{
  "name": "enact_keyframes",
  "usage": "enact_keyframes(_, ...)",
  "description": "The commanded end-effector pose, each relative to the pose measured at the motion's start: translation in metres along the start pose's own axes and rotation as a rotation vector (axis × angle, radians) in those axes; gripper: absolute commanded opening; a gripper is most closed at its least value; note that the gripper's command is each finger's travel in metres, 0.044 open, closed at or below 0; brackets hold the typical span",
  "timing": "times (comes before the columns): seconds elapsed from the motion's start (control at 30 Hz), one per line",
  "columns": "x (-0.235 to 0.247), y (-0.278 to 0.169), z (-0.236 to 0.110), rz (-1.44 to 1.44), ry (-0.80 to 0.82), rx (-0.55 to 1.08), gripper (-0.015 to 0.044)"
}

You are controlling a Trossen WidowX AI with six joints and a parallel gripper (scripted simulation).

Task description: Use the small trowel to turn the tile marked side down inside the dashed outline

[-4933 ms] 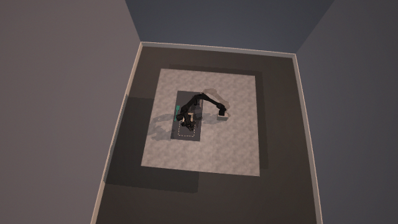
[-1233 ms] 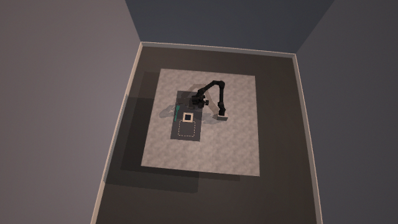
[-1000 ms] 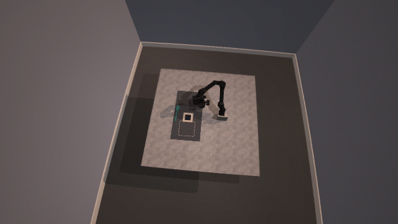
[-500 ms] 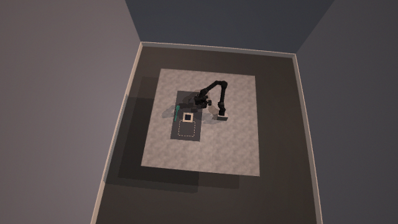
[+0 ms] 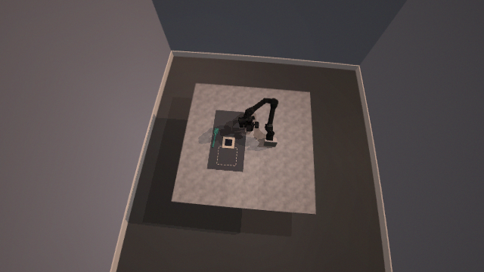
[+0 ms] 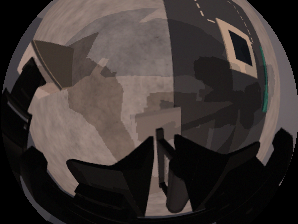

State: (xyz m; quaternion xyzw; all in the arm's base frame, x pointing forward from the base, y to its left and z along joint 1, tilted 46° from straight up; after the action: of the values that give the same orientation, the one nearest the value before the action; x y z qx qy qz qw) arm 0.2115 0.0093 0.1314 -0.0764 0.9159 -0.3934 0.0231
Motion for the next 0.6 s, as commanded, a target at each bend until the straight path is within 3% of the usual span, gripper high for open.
enact_keyframes(0.0, 0.0, 0.0, 0.0, 0.0, 0.0, 0.0, 0.01)
enact_keyframes(0.57, -0.048, -0.001, -0.012, 0.003, 0.0, -0.003, 0.01)
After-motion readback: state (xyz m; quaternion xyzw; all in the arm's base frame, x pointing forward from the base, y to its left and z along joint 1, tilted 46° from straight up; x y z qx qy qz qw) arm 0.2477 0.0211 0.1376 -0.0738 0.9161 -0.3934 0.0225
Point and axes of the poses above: the point midway between the two fingers, 35 mm back from their tips, its own z axis out along the fingers, its own x axis across the jaws, y = z × x, the point moved 6 cm from there along -z, back along the fingers
